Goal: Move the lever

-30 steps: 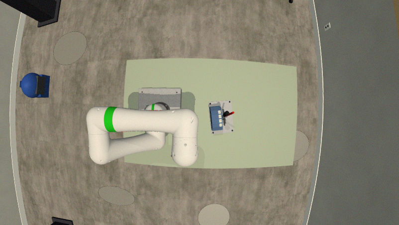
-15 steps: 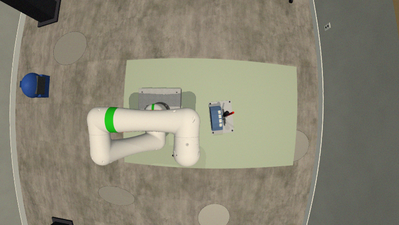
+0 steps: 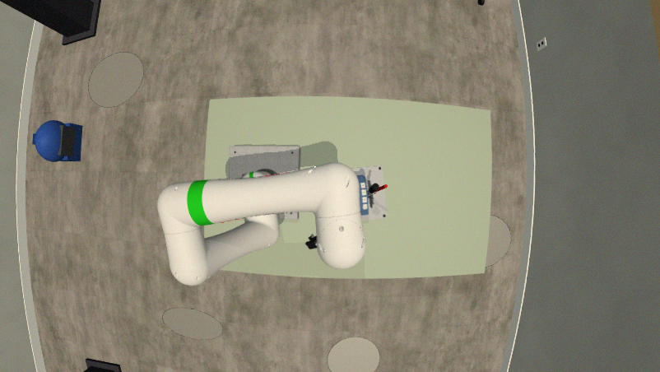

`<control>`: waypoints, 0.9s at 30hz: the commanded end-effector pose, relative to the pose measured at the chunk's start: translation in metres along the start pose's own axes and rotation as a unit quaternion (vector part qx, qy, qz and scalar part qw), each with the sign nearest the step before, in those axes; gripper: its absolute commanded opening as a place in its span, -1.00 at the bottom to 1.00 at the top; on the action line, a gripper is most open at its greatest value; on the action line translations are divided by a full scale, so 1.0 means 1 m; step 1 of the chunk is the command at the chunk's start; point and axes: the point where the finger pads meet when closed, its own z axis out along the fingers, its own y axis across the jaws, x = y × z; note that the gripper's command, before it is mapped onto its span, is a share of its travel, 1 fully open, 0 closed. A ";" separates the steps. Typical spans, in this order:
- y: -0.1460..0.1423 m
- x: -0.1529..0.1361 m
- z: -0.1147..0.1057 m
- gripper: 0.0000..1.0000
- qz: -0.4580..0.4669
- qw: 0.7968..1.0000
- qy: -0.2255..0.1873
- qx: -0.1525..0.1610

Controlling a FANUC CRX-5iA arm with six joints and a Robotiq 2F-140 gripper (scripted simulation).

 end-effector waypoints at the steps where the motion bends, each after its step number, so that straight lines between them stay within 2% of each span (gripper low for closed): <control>1: -0.048 0.006 -0.025 1.00 0.071 0.997 0.008 0.001; 3: -0.048 0.006 -0.025 1.00 0.071 0.997 0.008 0.001; 4: -0.073 0.007 -0.037 1.00 0.105 0.994 0.010 0.006; 6: -0.073 0.007 -0.037 1.00 0.105 0.994 0.010 0.006; 7: -0.098 0.005 -0.047 1.00 0.137 0.990 0.010 0.012; 9: -0.098 0.005 -0.047 1.00 0.137 0.990 0.010 0.012; 10: -0.121 0.003 -0.056 1.00 0.167 0.986 0.010 0.017; 12: -0.121 0.003 -0.056 1.00 0.167 0.986 0.010 0.017; 13: -0.141 0.001 -0.064 1.00 0.194 0.981 0.010 0.022; 15: -0.141 0.001 -0.064 1.00 0.194 0.981 0.010 0.022; 16: -0.159 -0.003 -0.070 1.00 0.216 0.976 0.009 0.025; 17: -0.159 -0.003 -0.070 1.00 0.216 0.976 0.009 0.025; 18: -0.173 -0.006 -0.075 1.00 0.234 0.972 0.008 0.029; 19: -0.173 -0.006 -0.075 1.00 0.234 0.972 0.008 0.029; 21: -0.191 -0.010 -0.080 1.00 0.257 0.966 0.007 0.032; 27: -0.197 -0.011 -0.082 1.00 0.264 0.964 0.007 0.034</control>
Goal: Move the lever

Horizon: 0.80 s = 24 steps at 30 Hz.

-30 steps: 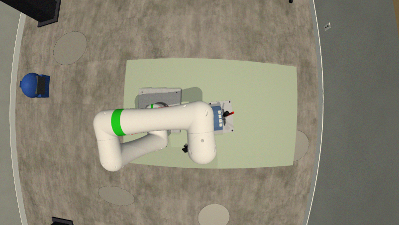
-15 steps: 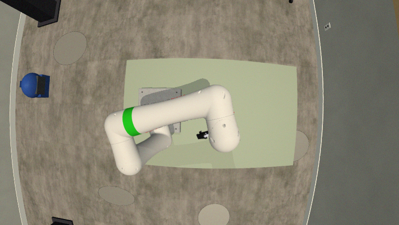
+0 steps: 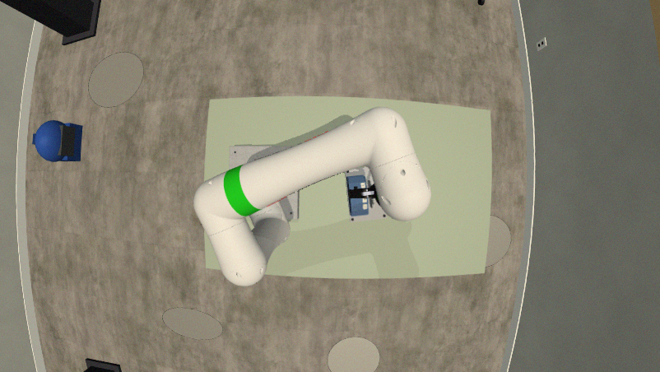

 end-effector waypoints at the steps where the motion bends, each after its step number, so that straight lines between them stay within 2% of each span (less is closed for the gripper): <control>1: -0.006 -0.004 -0.002 1.00 0.010 1.000 0.002 -0.002; 3: -0.006 -0.004 -0.002 1.00 0.010 1.000 0.002 -0.002; 4: -0.006 -0.004 -0.002 -1.00 0.010 1.000 0.002 -0.002; 24: -0.006 -0.004 -0.002 -1.00 0.010 1.000 0.002 -0.002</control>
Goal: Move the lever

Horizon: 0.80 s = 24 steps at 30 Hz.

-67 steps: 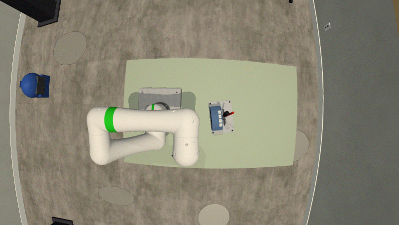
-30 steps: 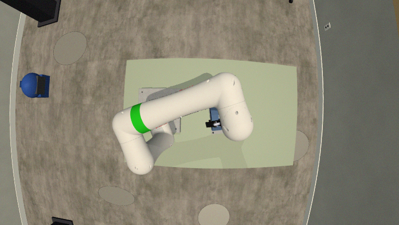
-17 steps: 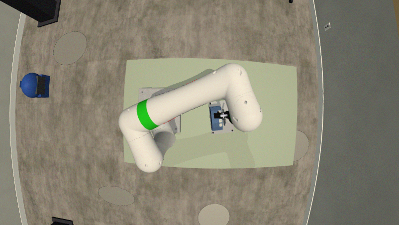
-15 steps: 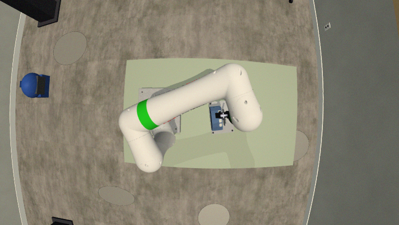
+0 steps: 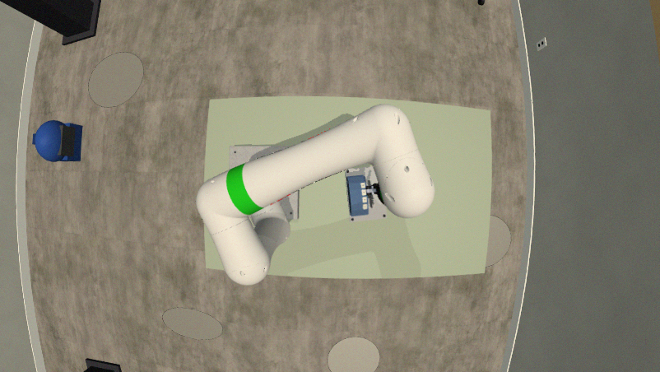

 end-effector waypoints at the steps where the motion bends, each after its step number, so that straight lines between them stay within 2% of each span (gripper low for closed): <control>1: 0.000 0.000 0.000 -1.00 0.000 1.000 0.000 0.000; 22: 0.000 0.000 0.000 -1.00 0.000 1.000 0.000 0.000; 23: 0.000 0.000 0.000 0.14 0.000 1.000 0.000 0.000; 24: 0.000 0.000 0.000 0.14 0.000 1.000 0.000 0.000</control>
